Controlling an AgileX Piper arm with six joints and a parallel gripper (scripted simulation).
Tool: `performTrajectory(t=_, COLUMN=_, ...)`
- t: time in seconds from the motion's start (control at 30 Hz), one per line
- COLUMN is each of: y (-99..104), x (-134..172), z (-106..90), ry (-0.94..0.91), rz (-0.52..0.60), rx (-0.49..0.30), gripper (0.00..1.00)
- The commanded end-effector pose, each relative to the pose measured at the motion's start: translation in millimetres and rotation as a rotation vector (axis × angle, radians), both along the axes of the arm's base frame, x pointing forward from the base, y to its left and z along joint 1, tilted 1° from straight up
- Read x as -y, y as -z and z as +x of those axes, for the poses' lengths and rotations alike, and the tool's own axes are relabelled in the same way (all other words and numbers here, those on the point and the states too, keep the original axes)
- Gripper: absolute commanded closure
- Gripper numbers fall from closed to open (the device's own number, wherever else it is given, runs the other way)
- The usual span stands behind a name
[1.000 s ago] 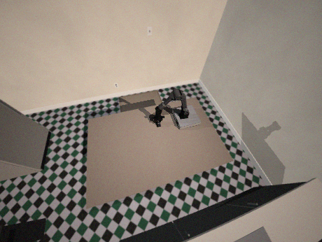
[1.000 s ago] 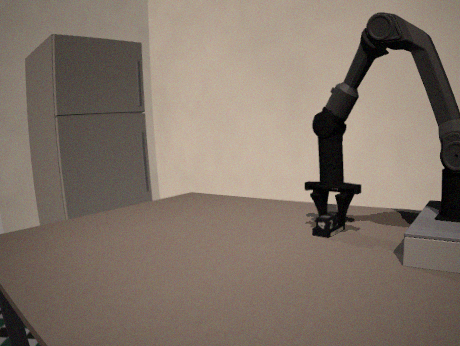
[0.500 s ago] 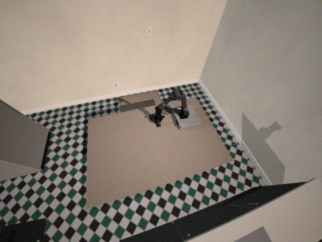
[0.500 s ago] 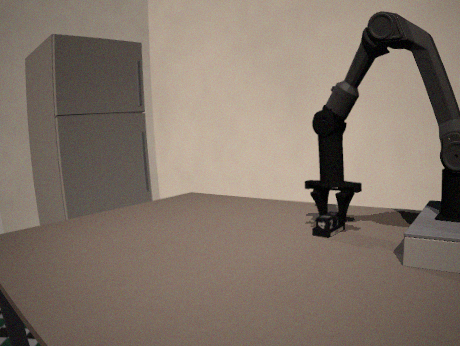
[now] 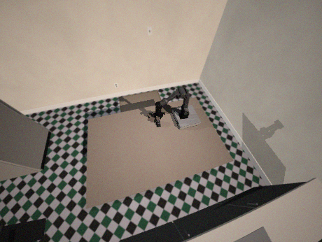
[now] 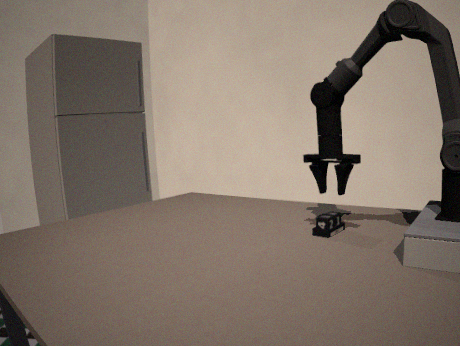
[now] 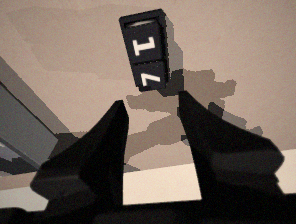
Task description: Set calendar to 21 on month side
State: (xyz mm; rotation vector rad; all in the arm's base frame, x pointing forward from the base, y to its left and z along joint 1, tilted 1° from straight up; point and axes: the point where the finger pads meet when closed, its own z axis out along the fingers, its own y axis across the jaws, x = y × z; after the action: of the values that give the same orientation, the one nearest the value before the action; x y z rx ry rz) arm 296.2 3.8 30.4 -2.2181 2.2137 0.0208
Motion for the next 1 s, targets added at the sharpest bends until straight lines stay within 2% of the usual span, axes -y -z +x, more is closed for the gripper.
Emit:
performTrajectory(t=0.0, y=-5.0, x=0.4, z=0.8, ry=0.002, rz=-0.001, rx=0.003, gripper=0.36)
performTrajectory(t=0.17, y=-20.5, x=0.7, z=0.8, ry=0.002, rz=-0.001, rx=0.003, gripper=0.36)
performTrajectory(t=0.33, y=-22.8, x=0.7, z=0.4, ry=0.002, rz=-0.001, rx=0.001, gripper=0.36)
performTrajectory(t=0.37, y=-22.8, x=0.7, z=0.4, ry=0.002, rz=-0.001, rx=0.001, gripper=0.00)
performTrajectory(t=0.97, y=-22.8, x=0.7, z=0.4, ry=0.002, rz=-0.001, rx=0.001, gripper=0.00)
